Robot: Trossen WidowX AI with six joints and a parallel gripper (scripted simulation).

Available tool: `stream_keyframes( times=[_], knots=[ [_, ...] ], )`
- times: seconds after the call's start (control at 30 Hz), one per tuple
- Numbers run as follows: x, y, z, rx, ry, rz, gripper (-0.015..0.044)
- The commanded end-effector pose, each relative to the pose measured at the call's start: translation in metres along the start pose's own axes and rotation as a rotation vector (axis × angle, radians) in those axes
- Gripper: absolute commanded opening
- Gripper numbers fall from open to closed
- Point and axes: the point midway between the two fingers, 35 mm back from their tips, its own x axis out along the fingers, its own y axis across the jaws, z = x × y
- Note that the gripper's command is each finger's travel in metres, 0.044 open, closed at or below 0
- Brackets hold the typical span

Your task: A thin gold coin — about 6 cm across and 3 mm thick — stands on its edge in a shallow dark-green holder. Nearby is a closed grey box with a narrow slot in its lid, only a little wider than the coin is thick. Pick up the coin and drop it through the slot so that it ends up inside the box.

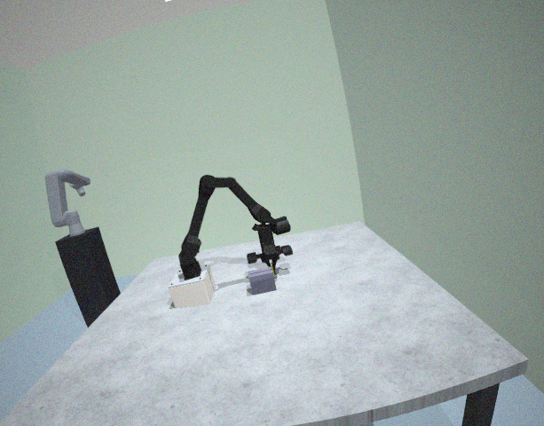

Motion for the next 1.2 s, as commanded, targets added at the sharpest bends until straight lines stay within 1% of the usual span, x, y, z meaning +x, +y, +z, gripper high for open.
stream_keyframes(
  times=[0.0,1.17],
  knots=[
    [0.000,0.000,0.000,-0.007,-0.003,0.002,0.0000],
    [-0.086,0.002,0.000,-0.007,-0.003,0.003,0.0000]
  ],
)
